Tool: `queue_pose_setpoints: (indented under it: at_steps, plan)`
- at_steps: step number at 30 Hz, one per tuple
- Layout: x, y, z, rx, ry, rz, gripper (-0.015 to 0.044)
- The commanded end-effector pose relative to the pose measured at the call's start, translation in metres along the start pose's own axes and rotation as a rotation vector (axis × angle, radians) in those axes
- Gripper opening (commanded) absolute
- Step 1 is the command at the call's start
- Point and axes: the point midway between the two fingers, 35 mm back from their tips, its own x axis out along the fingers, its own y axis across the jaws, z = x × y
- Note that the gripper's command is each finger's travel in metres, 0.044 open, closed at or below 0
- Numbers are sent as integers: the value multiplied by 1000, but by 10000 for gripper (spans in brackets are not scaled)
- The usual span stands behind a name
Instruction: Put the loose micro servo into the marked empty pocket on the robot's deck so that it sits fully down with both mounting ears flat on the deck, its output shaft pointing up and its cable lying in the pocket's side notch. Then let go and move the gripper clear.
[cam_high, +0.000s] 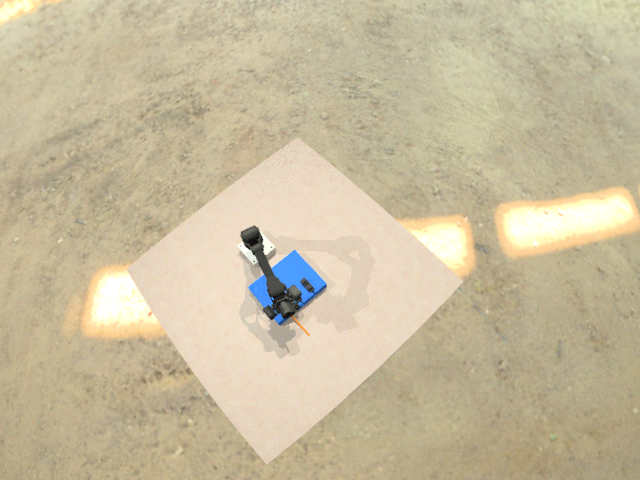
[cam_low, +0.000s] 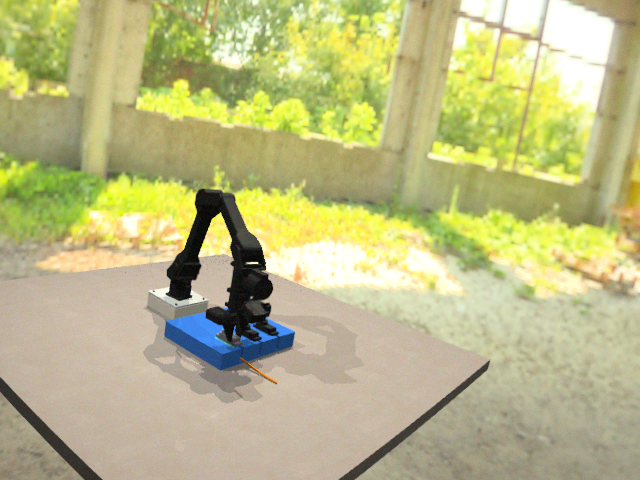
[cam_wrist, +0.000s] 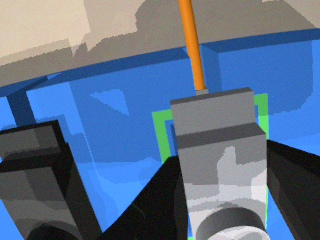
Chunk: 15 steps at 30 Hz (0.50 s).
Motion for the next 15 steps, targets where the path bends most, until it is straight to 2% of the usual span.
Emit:
queue_pose_setpoints:
  at_steps: [1,8,15]
  plan:
    - [3,0,0,5,-2,0,0]
    - [2,0,0,5,-2,0,184]
    - [-33,1,-3,5,-2,0,187]
